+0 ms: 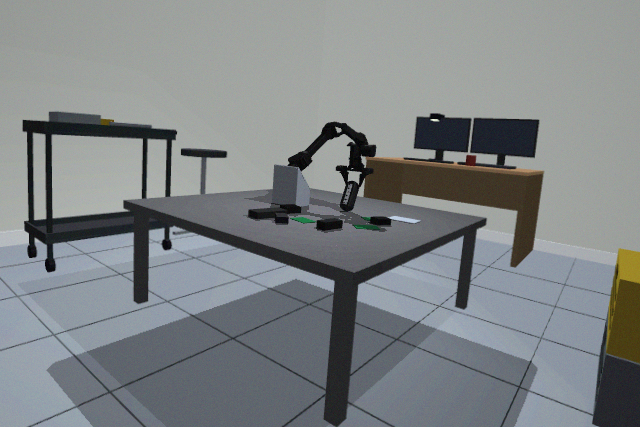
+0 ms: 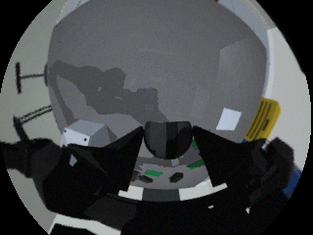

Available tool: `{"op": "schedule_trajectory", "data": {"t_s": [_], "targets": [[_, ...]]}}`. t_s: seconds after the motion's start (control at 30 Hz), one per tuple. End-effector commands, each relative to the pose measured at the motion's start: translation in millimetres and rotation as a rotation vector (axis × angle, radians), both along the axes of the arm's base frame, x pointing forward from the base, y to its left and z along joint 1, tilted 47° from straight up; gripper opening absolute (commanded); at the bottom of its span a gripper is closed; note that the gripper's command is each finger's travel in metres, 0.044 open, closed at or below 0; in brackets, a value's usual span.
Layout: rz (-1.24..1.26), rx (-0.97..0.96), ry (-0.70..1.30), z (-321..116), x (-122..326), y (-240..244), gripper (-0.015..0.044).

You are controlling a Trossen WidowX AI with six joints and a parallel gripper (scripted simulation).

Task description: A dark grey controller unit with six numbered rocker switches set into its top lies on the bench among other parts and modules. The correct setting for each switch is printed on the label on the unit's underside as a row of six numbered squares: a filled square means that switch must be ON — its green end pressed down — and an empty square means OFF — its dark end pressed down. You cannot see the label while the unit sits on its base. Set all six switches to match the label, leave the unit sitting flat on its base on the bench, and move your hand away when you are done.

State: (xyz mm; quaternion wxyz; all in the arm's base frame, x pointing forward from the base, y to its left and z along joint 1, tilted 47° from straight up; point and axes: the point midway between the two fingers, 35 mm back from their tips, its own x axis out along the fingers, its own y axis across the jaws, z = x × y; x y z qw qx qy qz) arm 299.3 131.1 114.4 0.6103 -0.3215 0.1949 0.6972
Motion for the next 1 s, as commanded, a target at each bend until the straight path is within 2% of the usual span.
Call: {"op": "schedule_trajectory", "data": {"t_s": [0.0,0.97], "targets": [[0.004,0.001,0.01,-1.1,-2.6,5.5,0.0338],[0.005,0.002,0.01,5.6,-7.5,27.3,0.0338]]}}
